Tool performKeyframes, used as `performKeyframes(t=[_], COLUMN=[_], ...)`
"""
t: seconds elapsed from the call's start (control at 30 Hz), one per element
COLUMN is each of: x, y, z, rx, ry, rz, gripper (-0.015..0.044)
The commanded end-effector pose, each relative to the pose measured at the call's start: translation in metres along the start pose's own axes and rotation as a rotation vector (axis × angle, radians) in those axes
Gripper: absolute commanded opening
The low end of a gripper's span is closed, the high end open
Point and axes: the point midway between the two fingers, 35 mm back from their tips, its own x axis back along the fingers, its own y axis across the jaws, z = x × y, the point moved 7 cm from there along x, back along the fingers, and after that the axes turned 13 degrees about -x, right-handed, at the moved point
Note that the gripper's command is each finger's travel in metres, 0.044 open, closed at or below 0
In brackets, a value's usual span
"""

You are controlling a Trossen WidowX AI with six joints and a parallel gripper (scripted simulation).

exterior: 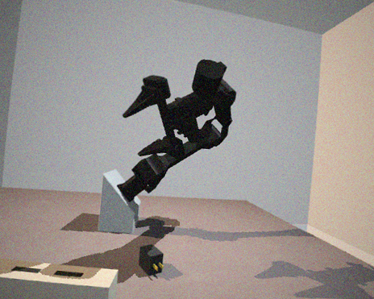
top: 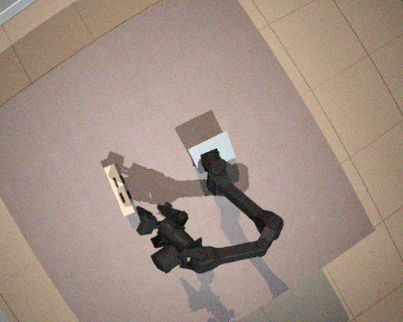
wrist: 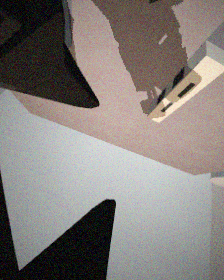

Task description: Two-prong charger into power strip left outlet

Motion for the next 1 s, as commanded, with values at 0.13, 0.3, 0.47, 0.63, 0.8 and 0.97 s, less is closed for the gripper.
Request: performKeyframes(t=[0.13, 0.3, 0.47, 0.63, 0.8, 0.97], x=[-0.034, -0.052, -0.066, -0.079, -0.091, -0.1], y=[0.024, 0.039, 0.054, 0.07, 0.085, 0.102], z=[-0.012, -0.018, -0.024, -0.029, -0.032, -0.035], rx=[-0.004, -0.015, -0.033, -0.059, -0.091, -0.131], ry=[-0.021, -0.026, -0.026, -0.019, -0.005, 0.015], rz=[-0.241, -0.382, -0.516, -0.648, -0.777, -0.905], gripper=[0.044, 0.044, 0.044, 0.044, 0.044, 0.044])
